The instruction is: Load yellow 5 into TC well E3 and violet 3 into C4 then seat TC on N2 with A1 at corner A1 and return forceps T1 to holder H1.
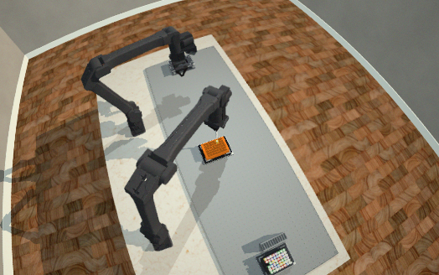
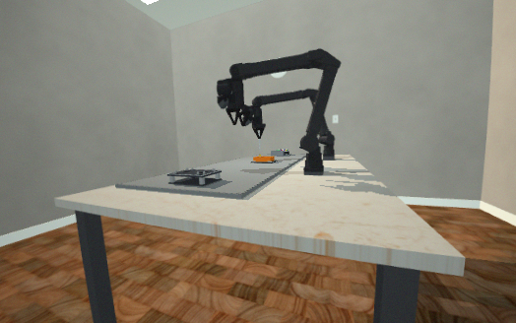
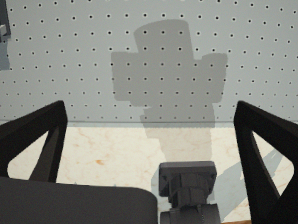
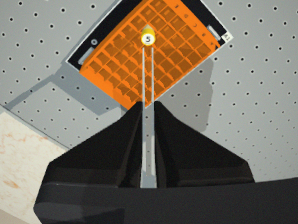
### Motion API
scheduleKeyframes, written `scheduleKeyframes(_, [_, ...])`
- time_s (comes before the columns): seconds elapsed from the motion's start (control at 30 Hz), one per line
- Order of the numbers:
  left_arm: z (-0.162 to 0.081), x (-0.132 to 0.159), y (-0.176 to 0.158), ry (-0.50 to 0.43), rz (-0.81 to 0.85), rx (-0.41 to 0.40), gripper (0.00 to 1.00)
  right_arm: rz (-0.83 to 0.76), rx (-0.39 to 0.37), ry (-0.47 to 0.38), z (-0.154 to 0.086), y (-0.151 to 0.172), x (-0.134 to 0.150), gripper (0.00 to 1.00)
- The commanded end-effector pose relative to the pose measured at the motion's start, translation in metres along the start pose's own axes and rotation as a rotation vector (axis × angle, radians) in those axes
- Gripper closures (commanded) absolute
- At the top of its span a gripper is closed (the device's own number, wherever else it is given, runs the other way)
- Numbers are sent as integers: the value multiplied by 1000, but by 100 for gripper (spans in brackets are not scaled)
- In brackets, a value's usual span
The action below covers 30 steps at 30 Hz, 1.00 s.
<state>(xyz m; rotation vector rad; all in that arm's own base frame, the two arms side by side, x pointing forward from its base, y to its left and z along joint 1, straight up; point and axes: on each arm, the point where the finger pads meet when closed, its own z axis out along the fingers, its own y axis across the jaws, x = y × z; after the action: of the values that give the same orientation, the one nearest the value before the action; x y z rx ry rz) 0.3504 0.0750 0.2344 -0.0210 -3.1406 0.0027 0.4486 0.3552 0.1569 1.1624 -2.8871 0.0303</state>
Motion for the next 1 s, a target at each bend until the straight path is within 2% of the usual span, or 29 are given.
scheduleKeyframes(0.0, [-14,-9,2,-36,1,-10,0,1,1,-49,-18,-7,-1,93])
scheduleKeyframes(0.17, [-14,-9,2,-36,1,-10,0,1,2,-49,-17,-7,-1,93])
scheduleKeyframes(0.2, [-14,-9,2,-36,1,-10,0,1,4,-72,-26,-8,-7,93])
scheduleKeyframes(0.97, [-14,-9,2,-36,1,-10,0,1,1,-44,-10,-7,-3,93])
